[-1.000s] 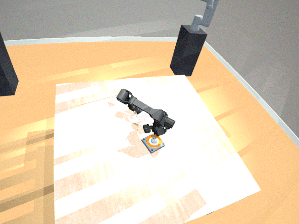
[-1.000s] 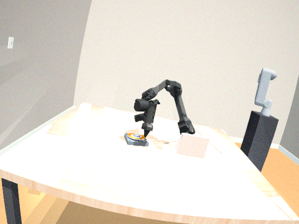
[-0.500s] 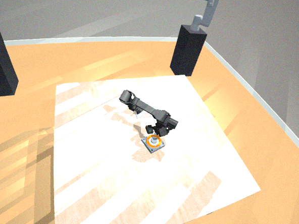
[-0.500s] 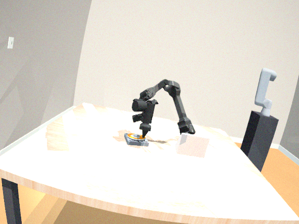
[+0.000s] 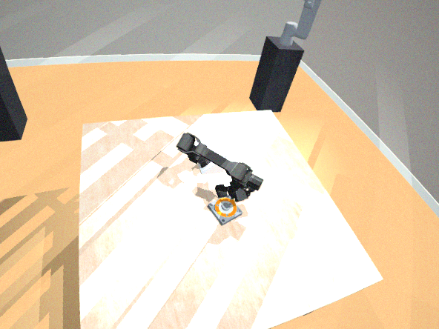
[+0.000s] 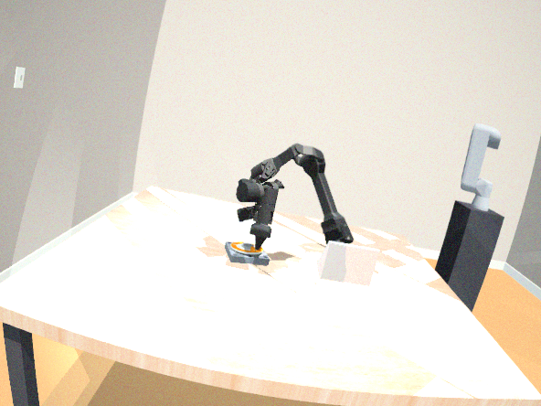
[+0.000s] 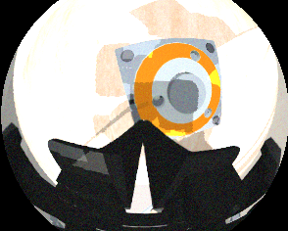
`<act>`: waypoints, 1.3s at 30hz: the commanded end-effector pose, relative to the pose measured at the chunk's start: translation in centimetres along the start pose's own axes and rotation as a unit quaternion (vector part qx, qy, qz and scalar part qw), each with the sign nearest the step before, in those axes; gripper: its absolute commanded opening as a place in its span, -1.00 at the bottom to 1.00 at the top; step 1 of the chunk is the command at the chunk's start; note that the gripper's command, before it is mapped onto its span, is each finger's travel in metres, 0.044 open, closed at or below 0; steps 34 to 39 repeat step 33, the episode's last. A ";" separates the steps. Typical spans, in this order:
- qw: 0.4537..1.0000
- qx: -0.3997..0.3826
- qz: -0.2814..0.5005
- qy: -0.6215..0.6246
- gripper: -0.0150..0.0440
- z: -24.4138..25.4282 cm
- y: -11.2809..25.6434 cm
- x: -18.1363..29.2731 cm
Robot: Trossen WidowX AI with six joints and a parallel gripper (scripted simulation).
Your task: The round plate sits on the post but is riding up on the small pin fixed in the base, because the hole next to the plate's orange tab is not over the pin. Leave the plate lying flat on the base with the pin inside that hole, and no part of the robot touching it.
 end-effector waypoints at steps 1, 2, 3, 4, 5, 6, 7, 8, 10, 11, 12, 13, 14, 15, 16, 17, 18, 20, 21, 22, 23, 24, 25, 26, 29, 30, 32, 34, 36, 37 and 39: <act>1.000 0.004 0.002 0.001 -0.49 0.2 -0.2 -0.1; 1.000 0.004 0.002 0.001 -0.49 0.3 -0.2 -0.2; 1.000 0.004 0.002 0.001 -0.49 0.3 -0.3 -0.2; 1.000 0.004 0.002 0.001 -0.49 0.3 -0.3 -0.3; 1.000 0.003 0.002 0.001 -0.49 0.3 -0.2 -0.3; 1.000 0.003 0.002 0.001 -0.49 0.4 0.0 -0.3; 1.000 0.003 0.002 0.001 -0.49 0.4 0.3 -0.3; 1.000 0.003 0.002 0.001 -0.49 0.4 0.7 -0.3; 1.000 0.003 0.002 0.001 -0.49 0.4 1.6 -0.4; 1.000 0.003 0.002 0.001 -0.49 0.4 2.1 -0.4; 1.000 0.003 0.002 0.001 -0.49 0.3 2.5 -0.4; 1.000 0.003 0.002 0.001 -0.49 0.3 3.0 -0.4; 1.000 0.003 0.002 0.001 -0.49 0.3 3.4 -0.4; 1.000 0.003 0.002 0.001 -0.49 0.4 3.7 -0.4; 1.000 0.003 0.002 0.001 -0.49 0.4 3.9 -0.4; 1.000 0.002 -0.001 0.003 -0.49 0.4 3.3 -0.4; 1.000 0.002 -0.001 0.003 -0.49 0.4 3.3 -0.4; 1.000 0.002 -0.001 0.003 -0.49 0.4 3.3 -0.4; 1.000 0.002 -0.001 0.003 -0.49 0.4 3.3 -0.4; 1.000 0.002 -0.001 0.003 -0.49 0.4 3.3 -0.4; 1.000 0.002 -0.001 0.003 -0.49 0.4 3.3 -0.4; 1.000 0.002 -0.001 0.003 -0.49 0.4 3.3 -0.4; 1.000 0.002 -0.001 0.003 -0.49 0.4 3.3 -0.4; 1.000 0.002 -0.001 0.003 -0.49 0.4 3.3 -0.4; 1.000 0.002 -0.001 0.003 -0.49 0.4 3.3 -0.4; 1.000 0.002 -0.001 0.003 -0.49 0.4 3.3 -0.4; 1.000 0.002 -0.001 0.003 -0.49 0.4 3.3 -0.4; 1.000 0.002 -0.001 0.003 -0.49 0.4 3.3 -0.4; 1.000 0.002 -0.001 0.003 -0.49 0.4 3.3 -0.4; 1.000 0.002 -0.001 0.003 -0.49 0.4 3.3 -0.4; 1.000 0.002 -0.001 0.003 -0.49 0.4 3.3 -0.4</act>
Point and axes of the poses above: the point midway between the two fingers, 35 mm back from their tips, its own y axis back along the fingers, its own z axis across the jaws, x = y × z, the point moved 3 cm from there along y, back along the fingers, and after that the axes turned 11 degrees about -y, right-handed, at the moved point
